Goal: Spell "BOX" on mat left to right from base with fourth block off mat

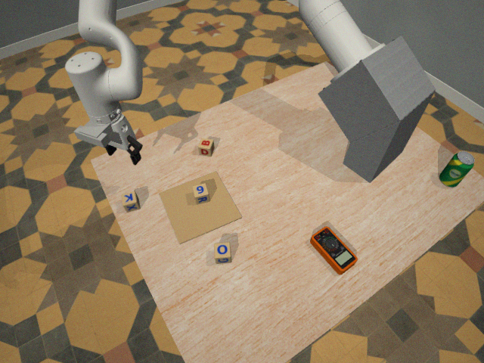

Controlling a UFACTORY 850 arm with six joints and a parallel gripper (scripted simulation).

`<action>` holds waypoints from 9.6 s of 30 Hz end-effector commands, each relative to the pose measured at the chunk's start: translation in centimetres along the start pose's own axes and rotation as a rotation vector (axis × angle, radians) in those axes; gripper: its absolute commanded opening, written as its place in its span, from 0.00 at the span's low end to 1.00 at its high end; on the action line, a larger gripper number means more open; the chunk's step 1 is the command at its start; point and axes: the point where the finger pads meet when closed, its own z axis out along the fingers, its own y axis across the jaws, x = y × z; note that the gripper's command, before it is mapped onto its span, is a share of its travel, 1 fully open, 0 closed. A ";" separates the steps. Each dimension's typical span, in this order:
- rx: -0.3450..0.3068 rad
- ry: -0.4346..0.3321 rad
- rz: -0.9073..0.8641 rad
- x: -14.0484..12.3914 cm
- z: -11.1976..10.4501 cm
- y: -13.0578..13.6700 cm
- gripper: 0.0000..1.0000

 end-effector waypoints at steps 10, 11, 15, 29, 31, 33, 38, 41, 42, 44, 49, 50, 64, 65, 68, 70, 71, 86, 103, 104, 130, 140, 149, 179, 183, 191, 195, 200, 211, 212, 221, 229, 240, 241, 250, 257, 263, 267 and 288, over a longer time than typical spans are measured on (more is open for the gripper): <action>-0.022 -0.011 0.003 -10.1 0.6 -2.0 1.00; -0.022 -0.011 0.003 -10.1 0.6 -2.0 1.00; -0.024 -0.011 0.003 -14.8 0.7 -3.6 1.00; -0.011 -0.003 0.001 -24.9 0.3 -8.3 1.00; -0.010 -0.002 0.001 -25.6 0.2 -8.6 1.00; -0.003 0.001 0.001 -28.0 0.0 -10.0 1.00; 0.000 0.002 0.000 -29.2 -0.1 -10.7 1.00; 0.001 0.002 0.000 -29.3 -0.1 -10.8 1.00; 0.001 0.002 0.000 -29.3 -0.1 -10.8 1.00; 0.001 0.002 0.000 -29.3 -0.1 -10.8 1.00; 0.001 0.002 0.000 -29.3 -0.1 -10.8 1.00; 0.001 0.002 0.000 -29.3 -0.1 -10.8 1.00; 0.001 0.002 0.000 -29.3 -0.1 -10.8 1.00; 0.001 0.002 0.000 -29.3 -0.1 -10.8 1.00; 0.001 0.002 0.000 -29.3 -0.1 -10.8 1.00; 0.001 0.002 0.000 -29.3 -0.1 -10.8 1.00; 0.001 0.002 0.000 -29.3 -0.1 -10.8 1.00; 0.001 0.002 0.000 -29.3 -0.1 -10.8 1.00; 0.000 0.003 -0.285 -18.4 -0.2 -12.9 1.00; 0.000 0.003 -0.352 -15.9 -0.3 -13.9 1.00; 0.000 0.002 -0.708 -4.2 -1.4 -22.1 1.00; 0.000 0.002 -0.708 -4.2 -1.4 -22.1 1.00; -0.001 0.002 -0.799 -4.1 -1.2 -22.1 1.00; -0.002 0.001 -1.496 -4.1 0.6 -22.1 1.00; -0.002 0.001 -1.589 -4.1 0.8 -22.1 1.00; -0.002 0.001 -1.764 -4.2 1.3 -22.1 1.00; -0.002 0.001 -1.856 -4.2 1.5 -22.1 1.00; -0.002 0.001 -1.973 -4.2 1.8 -22.1 1.00; -0.003 0.001 -2.214 -4.2 2.4 -22.1 1.00; -0.003 0.001 -2.238 -4.2 2.5 -22.1 1.00; -0.003 0.001 -2.279 -4.2 2.6 -22.1 0.87; -0.003 0.001 -2.279 -4.2 2.6 -22.1 0.87; -0.003 0.001 -2.279 -4.2 2.6 -22.1 0.87; -0.003 0.001 -2.279 -4.2 2.6 -22.1 0.87; -0.003 0.001 -2.279 -4.2 2.6 -22.1 0.87; -0.003 0.001 -2.279 -4.2 2.6 -22.1 0.87; -0.002 0.001 -2.279 -4.2 2.7 -22.1 0.87; -0.002 0.001 -2.279 -4.2 3.0 -22.1 0.87; -0.002 0.001 -2.279 -4.2 5.5 -22.1 0.87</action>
